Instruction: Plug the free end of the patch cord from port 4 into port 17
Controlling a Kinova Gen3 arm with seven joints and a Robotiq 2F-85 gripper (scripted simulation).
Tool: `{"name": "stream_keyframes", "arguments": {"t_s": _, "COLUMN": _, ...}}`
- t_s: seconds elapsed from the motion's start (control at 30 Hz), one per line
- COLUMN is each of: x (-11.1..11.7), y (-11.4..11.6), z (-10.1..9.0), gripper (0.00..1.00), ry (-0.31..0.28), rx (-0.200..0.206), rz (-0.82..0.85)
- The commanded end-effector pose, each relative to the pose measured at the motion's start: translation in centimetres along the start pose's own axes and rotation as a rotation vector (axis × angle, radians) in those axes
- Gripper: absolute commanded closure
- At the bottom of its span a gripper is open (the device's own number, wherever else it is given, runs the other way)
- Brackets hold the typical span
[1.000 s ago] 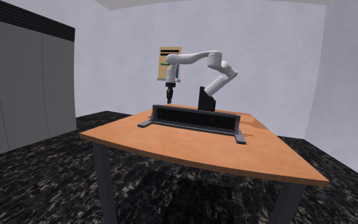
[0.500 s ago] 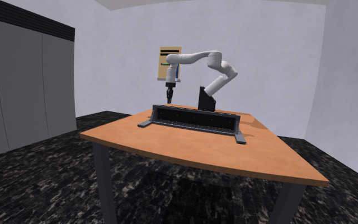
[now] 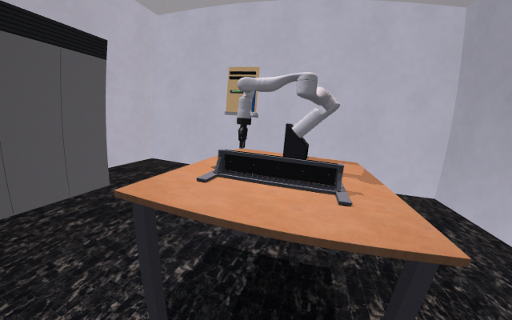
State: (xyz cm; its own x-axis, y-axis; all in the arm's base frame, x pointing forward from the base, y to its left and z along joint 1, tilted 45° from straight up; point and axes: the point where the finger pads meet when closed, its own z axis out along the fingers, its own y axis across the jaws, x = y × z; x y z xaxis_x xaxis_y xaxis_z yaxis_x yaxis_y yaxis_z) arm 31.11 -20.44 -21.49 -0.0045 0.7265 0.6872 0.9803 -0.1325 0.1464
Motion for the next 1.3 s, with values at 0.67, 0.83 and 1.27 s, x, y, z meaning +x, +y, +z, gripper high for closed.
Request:
{"name": "stream_keyframes", "arguments": {"t_s": 0.67, "x": 0.0, "y": 0.3, "z": 1.9, "gripper": 0.63, "ry": 0.002, "rx": -0.01, "rz": -0.01}}
{"name": "stream_keyframes", "arguments": {"t_s": 0.83, "x": 0.0, "y": 0.3, "z": 2.9, "gripper": 0.63, "ry": 0.002, "rx": -0.01, "rz": -0.008}}
{"name": "stream_keyframes", "arguments": {"t_s": 1.27, "x": -0.1, "y": 0.4, "z": 5.1, "gripper": 0.63, "ry": 0.002, "rx": -0.01, "rz": -0.007}}
